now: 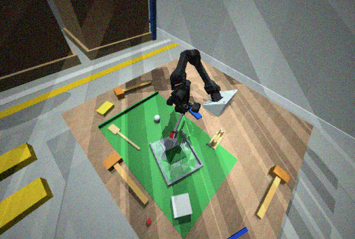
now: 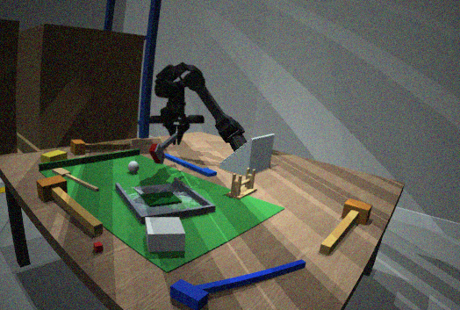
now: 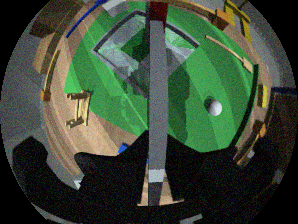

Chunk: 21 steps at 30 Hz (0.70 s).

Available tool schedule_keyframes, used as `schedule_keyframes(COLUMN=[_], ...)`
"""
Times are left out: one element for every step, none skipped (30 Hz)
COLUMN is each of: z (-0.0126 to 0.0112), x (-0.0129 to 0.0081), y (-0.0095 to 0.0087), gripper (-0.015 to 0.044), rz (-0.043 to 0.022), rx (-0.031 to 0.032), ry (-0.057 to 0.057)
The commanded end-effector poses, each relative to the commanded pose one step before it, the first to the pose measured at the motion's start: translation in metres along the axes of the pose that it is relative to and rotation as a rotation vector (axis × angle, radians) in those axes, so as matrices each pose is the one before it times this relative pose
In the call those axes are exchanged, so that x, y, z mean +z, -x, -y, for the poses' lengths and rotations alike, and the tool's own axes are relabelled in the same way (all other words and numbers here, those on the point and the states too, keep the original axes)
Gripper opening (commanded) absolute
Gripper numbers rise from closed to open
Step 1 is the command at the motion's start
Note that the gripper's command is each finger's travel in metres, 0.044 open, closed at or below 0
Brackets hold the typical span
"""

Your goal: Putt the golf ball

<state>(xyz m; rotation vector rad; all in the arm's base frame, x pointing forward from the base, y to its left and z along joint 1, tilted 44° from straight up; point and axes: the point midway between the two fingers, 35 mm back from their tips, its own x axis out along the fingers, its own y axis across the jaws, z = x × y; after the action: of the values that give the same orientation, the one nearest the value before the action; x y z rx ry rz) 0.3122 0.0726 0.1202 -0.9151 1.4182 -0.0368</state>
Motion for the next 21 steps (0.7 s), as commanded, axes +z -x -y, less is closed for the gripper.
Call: schedule_keyframes(z=[0.03363,0.00747,0.00749,0.00753,0.00756,0.00759,0.00762,0.00764,0.00766,0.00768,0.00770,0.00772,0.00773,0.00775,0.00776,0.00631,0.00380,0.00127,0.00000,0.00000,0.00000], x=[-0.02387,-0.00395,-0.00387,-0.00379,-0.00371,-0.00363,-0.00355,-0.00347,-0.00339,-0.00331,-0.00323,-0.00315,-0.00307,-0.00299,-0.00291,-0.00228,-0.00132,-0.00043,0.00000,0.00000,0.00000], y=[0.00565,0.00079,0.00074,0.00070,0.00065,0.00061,0.00056,0.00052,0.00048,0.00044,0.00041,0.00037,0.00034,0.00030,0.00027,0.00019,0.00010,0.00003,0.00000,0.00000,0.00000], gripper=[0.0000,0.0000,0.0000,0.0000,0.0000,0.0000,0.0000,0.0000,0.0000,0.0000,0.0000,0.0000,0.0000,0.0000,0.0000,0.0000,0.0000,0.0000,0.0000,0.0000,0.0000], rz=[-0.01336,-0.00275,-0.00273,-0.00271,-0.00268,-0.00265,-0.00261,-0.00256,-0.00251,-0.00245,-0.00239,-0.00231,-0.00223,-0.00215,-0.00205,-0.00159,-0.00092,-0.00030,0.00000,0.00000,0.00000], rx=[-0.03748,-0.00769,-0.00786,-0.00804,-0.00822,-0.00839,-0.00857,-0.00875,-0.00893,-0.00911,-0.00930,-0.00948,-0.00965,-0.00985,-0.01002,-0.00827,-0.00502,-0.00168,0.00000,0.00000,0.00000], ry=[-0.1667,-0.0351,-0.0351,-0.0351,-0.0351,-0.0350,-0.0350,-0.0350,-0.0350,-0.0349,-0.0349,-0.0349,-0.0348,-0.0348,-0.0347,-0.0281,-0.0169,-0.0056,0.0000,0.0000,0.0000])
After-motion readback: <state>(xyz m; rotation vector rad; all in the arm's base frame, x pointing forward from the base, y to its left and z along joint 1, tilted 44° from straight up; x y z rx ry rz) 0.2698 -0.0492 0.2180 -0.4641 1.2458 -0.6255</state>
